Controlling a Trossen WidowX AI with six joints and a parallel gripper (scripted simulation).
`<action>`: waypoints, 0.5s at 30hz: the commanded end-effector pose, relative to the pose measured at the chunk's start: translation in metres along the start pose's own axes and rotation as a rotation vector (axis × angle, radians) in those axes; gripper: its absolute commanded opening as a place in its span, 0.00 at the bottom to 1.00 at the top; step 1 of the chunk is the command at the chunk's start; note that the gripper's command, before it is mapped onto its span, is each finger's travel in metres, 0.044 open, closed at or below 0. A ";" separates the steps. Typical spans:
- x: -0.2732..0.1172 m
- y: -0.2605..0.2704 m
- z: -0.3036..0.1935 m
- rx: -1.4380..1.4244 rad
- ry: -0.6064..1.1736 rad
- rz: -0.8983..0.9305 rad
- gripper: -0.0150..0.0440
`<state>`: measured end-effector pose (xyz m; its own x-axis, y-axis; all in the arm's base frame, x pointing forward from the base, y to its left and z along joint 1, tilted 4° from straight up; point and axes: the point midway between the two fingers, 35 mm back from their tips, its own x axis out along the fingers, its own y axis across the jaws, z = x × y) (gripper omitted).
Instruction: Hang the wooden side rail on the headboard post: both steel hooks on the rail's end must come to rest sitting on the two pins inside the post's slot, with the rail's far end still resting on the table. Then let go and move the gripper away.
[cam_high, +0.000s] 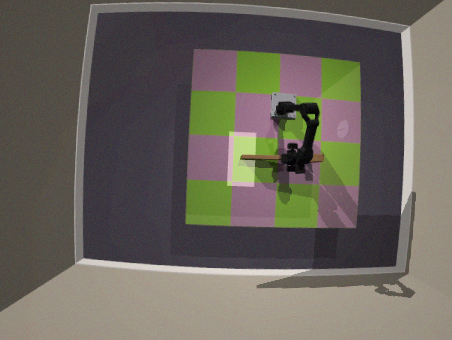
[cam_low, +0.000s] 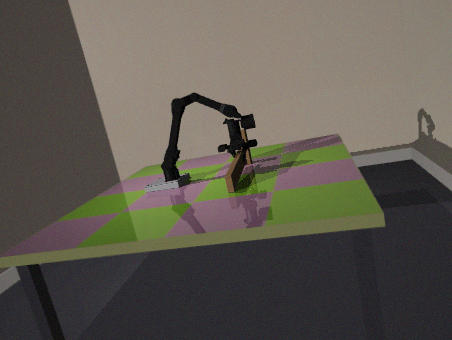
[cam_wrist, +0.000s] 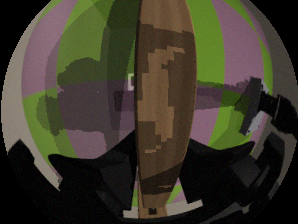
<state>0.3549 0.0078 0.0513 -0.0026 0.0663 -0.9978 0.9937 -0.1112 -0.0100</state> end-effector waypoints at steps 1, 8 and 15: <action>-0.003 0.001 -0.001 0.005 0.003 0.006 0.25; -0.003 0.002 -0.002 0.005 0.003 0.006 0.25; -0.003 0.002 -0.003 0.005 0.003 0.006 0.25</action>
<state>0.3556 0.0091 0.0527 -0.0018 0.0663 -0.9978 0.9936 -0.1125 -0.0093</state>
